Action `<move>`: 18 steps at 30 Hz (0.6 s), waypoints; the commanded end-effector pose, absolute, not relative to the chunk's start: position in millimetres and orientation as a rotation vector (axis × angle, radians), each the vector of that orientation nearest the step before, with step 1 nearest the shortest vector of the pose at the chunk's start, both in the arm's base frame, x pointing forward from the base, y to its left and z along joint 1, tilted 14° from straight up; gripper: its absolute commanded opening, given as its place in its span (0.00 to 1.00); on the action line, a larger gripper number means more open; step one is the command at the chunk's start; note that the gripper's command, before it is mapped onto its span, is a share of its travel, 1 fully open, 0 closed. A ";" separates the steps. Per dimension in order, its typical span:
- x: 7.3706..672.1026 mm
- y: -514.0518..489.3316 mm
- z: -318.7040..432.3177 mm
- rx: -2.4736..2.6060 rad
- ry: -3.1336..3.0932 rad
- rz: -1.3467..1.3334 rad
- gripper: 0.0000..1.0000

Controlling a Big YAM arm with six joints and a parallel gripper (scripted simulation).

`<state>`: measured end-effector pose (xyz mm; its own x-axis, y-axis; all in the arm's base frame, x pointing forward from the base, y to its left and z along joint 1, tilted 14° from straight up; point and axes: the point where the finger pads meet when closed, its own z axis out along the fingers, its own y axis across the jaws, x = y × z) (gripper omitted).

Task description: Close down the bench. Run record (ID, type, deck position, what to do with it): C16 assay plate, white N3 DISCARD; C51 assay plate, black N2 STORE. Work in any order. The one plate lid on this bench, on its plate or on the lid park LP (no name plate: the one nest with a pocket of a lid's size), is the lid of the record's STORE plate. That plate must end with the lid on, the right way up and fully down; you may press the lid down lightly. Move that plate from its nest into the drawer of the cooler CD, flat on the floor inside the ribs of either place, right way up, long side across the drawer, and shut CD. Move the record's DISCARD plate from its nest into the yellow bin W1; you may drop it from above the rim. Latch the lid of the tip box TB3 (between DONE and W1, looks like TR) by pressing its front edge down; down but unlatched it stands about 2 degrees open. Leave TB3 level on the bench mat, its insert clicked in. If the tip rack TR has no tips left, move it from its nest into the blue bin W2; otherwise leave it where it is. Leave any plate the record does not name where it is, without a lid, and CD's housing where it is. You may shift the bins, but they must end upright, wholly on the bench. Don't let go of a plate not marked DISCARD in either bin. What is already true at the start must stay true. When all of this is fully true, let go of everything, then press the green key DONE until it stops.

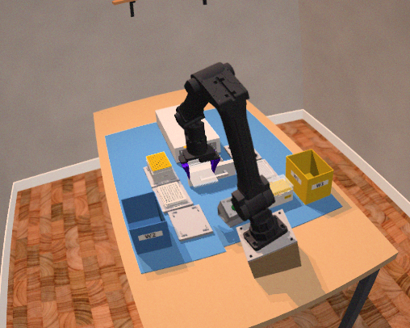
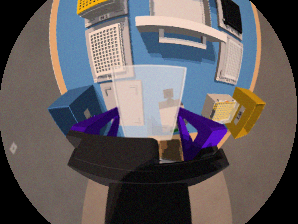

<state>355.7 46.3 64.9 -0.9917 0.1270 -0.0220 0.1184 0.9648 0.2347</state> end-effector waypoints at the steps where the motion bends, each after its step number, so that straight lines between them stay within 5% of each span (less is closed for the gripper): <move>1: 387.3 35.4 83.2 0.174 3.020 0.365 0.00; 18: 411.7 2.9 77.0 0.175 3.025 0.360 0.00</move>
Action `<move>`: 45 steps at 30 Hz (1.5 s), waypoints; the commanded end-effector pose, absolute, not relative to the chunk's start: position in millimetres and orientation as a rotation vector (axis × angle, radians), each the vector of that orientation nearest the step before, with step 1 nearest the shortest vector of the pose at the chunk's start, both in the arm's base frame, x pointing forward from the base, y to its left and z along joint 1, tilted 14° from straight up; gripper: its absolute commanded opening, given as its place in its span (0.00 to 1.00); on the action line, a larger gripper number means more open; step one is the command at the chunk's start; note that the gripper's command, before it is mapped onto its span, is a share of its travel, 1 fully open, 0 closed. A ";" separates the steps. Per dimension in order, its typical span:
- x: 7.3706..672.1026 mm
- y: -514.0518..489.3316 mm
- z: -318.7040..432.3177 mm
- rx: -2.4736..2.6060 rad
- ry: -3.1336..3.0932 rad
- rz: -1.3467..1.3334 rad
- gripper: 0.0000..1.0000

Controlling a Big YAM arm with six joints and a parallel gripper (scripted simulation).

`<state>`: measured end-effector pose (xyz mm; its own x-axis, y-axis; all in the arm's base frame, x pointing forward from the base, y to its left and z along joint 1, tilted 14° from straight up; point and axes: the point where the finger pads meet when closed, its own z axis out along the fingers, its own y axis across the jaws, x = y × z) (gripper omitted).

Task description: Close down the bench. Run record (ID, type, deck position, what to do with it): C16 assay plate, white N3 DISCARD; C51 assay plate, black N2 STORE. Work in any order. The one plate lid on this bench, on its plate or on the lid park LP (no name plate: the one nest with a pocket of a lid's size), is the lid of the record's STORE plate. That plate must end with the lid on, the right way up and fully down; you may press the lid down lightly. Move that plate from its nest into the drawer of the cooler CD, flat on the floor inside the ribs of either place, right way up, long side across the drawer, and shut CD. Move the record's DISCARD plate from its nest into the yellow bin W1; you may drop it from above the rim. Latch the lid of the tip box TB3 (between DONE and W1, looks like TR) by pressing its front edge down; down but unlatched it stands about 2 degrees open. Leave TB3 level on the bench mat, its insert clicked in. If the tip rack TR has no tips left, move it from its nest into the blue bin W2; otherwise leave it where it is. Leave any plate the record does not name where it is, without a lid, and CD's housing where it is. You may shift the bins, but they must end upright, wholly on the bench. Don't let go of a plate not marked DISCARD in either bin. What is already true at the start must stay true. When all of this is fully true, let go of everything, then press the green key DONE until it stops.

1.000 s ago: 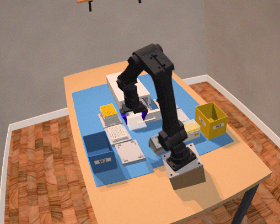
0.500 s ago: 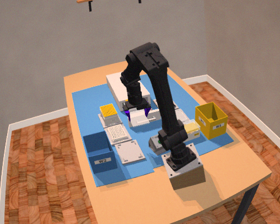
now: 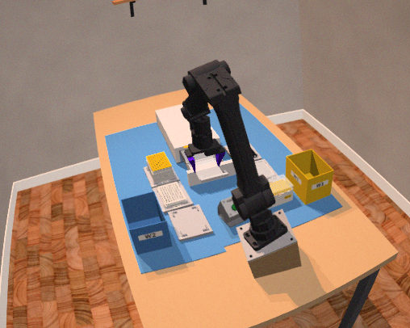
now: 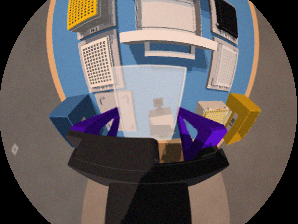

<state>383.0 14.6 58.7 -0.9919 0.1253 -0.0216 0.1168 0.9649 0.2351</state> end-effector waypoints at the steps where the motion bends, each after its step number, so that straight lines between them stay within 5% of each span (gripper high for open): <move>1: 413.5 0.7 76.7 0.175 3.024 0.360 0.00; 45: 476.3 -80.5 62.1 0.178 3.028 0.350 0.00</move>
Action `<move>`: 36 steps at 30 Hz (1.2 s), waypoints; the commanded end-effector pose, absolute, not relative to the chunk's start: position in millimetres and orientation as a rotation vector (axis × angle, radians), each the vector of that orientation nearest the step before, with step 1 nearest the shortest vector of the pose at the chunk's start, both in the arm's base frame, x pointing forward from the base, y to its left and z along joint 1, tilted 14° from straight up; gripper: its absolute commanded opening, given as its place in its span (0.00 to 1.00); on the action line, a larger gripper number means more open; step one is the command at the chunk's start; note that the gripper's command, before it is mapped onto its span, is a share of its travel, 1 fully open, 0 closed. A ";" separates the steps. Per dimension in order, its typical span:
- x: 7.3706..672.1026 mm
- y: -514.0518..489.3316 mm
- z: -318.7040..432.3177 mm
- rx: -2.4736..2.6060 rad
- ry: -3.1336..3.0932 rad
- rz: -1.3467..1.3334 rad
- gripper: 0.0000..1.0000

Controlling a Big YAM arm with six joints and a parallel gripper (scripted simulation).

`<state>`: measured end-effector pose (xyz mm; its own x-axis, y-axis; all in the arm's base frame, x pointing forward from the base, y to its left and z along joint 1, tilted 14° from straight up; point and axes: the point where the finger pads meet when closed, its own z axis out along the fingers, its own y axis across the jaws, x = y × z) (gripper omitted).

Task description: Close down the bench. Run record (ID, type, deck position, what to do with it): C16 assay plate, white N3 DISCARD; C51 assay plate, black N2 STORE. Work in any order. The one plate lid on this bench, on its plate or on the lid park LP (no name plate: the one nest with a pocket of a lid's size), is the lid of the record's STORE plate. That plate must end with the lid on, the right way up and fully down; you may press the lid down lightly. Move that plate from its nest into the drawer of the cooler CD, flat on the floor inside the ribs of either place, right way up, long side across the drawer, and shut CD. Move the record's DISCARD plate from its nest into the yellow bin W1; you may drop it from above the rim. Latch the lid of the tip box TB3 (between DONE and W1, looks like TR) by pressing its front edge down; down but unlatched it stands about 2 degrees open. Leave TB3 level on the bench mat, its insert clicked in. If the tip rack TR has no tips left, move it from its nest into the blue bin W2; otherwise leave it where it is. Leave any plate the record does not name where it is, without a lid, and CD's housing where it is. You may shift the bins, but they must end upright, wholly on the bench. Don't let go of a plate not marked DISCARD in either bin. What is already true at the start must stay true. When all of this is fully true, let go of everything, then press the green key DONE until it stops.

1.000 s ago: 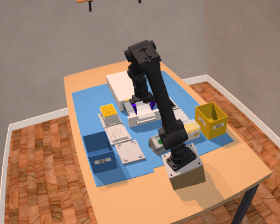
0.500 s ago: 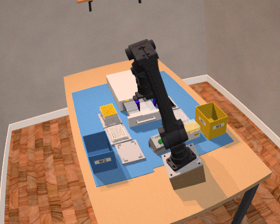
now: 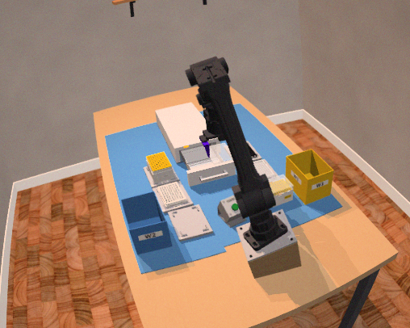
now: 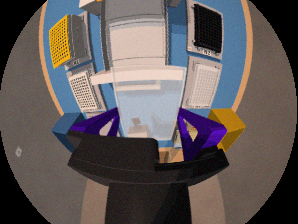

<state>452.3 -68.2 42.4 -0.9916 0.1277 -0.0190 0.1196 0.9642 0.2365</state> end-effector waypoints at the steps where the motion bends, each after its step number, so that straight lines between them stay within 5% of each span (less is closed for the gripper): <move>1: 480.5 -77.4 63.7 0.158 3.021 0.347 0.00; 36: 530.6 -143.3 50.6 0.164 3.029 0.343 0.00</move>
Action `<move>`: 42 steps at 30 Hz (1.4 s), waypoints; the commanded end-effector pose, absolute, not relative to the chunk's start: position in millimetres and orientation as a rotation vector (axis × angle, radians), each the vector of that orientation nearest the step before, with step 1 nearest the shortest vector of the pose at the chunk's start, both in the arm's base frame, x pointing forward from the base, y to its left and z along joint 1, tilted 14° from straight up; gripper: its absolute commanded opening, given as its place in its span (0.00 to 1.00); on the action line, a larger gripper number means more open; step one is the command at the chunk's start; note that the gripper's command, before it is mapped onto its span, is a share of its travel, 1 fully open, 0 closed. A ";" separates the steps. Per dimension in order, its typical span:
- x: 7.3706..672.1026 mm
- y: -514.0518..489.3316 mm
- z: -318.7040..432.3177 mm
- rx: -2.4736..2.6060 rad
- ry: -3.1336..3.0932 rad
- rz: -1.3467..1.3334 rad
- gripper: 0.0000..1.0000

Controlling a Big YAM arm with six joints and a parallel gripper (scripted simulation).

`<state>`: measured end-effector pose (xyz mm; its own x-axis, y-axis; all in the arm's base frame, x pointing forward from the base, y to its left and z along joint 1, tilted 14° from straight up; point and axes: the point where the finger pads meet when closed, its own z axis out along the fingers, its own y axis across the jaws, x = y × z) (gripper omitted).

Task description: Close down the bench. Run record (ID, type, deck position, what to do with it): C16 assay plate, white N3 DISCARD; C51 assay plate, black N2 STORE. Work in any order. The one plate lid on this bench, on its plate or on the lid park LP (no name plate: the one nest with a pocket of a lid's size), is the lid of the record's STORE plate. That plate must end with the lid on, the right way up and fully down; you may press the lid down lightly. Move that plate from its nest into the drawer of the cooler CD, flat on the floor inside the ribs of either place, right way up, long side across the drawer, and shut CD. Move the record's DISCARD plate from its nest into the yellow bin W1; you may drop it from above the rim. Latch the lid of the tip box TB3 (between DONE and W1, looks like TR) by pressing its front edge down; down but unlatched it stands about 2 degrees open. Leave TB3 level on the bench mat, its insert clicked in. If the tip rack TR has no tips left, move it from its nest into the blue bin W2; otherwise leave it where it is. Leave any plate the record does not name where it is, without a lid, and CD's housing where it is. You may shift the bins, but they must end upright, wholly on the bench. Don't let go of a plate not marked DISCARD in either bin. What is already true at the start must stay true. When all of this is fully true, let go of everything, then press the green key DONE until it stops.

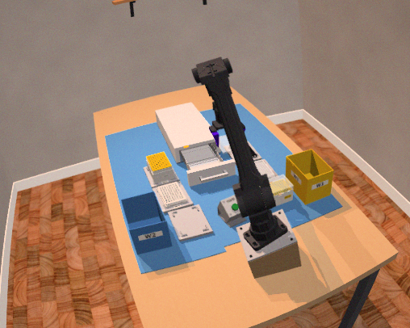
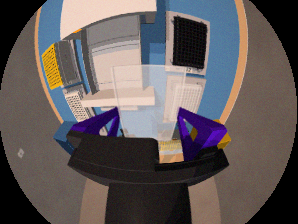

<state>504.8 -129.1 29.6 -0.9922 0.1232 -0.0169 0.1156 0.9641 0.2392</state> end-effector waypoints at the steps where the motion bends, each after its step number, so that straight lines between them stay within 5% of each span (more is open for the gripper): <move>1: 530.8 -150.5 50.3 0.179 3.028 0.342 0.00; 42: 591.1 -227.9 37.8 0.180 3.027 0.333 0.00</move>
